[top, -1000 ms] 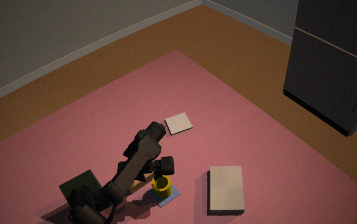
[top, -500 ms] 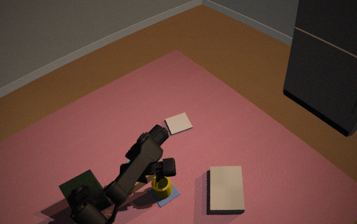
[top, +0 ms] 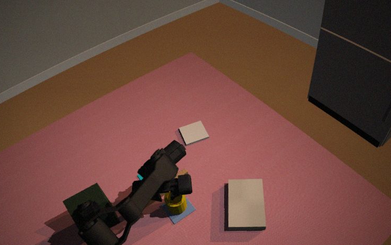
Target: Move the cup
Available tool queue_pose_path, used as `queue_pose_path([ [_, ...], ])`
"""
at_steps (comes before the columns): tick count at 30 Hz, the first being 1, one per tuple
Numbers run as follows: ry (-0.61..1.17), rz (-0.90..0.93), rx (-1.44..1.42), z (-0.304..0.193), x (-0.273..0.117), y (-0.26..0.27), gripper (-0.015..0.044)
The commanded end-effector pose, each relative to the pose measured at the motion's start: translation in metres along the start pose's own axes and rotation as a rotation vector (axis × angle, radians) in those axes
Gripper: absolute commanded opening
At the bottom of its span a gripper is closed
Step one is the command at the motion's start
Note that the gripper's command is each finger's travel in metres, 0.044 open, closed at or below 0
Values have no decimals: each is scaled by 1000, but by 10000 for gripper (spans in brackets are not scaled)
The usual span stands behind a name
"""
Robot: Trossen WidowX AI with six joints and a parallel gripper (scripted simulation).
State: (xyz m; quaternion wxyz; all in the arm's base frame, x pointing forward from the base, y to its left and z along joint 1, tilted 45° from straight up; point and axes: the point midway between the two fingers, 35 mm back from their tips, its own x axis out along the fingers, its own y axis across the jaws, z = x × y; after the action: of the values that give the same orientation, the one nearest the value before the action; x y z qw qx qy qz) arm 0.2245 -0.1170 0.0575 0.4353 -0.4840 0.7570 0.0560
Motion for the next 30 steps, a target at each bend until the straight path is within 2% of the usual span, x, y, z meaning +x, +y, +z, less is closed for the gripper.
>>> queue_pose_path([
  [1, 5, 0, -6, -1, 6, 1, 167],
  [15, 9, -2, -5, -3, 23, 1, 167],
  [30, 5, 0, 0, -2, 21, 1, 67],
])
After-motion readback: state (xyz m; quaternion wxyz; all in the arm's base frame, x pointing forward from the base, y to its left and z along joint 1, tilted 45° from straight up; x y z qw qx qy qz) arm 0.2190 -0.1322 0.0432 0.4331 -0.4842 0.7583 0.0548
